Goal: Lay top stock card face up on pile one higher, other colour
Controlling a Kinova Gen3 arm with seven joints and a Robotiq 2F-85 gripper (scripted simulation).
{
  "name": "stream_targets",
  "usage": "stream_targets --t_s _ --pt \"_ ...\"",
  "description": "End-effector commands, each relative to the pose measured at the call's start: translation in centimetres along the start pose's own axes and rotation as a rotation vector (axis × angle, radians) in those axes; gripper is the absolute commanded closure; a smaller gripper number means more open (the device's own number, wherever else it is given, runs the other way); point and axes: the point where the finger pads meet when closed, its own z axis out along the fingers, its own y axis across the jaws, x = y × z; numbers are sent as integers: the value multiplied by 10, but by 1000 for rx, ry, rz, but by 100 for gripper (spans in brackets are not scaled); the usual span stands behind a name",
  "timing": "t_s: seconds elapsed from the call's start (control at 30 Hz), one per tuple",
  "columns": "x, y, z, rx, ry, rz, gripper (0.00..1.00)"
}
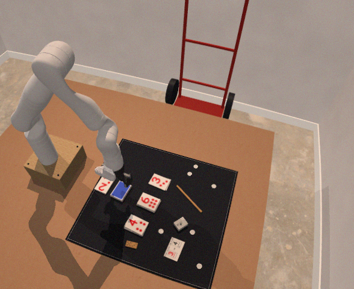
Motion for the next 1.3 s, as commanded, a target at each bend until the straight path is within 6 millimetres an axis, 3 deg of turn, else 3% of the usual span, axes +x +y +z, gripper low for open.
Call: stream_targets --t_s 0.0,0.73,1.27 --pt "0 0 2 -1 0 -1 15" --pt "0 1 41 -1 0 0 15" --pt "0 1 53 -1 0 -1 15"
